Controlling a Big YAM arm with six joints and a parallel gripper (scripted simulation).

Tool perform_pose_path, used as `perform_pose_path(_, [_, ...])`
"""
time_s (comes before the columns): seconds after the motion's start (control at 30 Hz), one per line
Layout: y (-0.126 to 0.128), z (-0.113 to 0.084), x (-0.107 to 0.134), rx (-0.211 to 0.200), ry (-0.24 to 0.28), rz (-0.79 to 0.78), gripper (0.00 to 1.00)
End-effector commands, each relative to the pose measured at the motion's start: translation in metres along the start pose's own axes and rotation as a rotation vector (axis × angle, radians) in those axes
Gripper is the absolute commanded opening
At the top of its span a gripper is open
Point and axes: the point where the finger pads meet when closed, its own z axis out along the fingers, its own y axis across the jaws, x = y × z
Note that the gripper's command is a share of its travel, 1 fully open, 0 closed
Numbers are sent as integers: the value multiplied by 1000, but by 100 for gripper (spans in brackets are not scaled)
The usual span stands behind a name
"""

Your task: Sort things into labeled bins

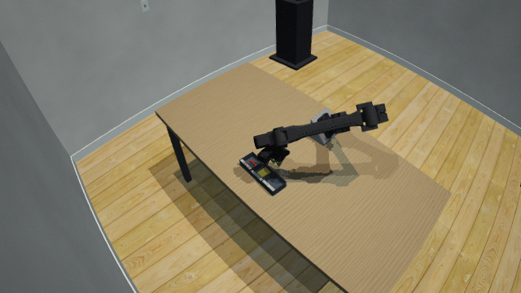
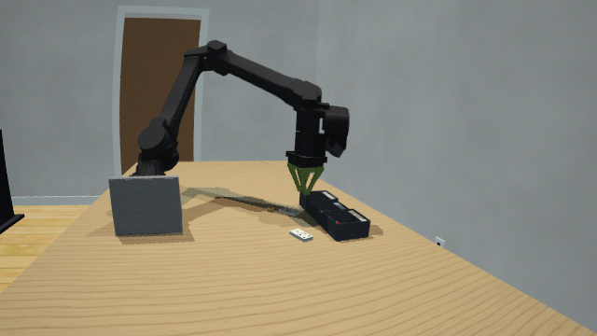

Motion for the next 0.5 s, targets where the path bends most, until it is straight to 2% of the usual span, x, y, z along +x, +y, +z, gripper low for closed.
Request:
perform_pose_path(0.0, [20, -3, 1, 10, -15, -159, 30])
perform_pose_path(0.1, [36, -3, 22, 10, -14, -233, 30])
perform_pose_path(0.3, [69, -5, 64, 2, -3, -233, 30])
perform_pose_path(0.43, [73, -5, 68, 3, -3, -232, 30])
perform_pose_path(0.47, [68, 0, 70, -8, 13, -214, 30])
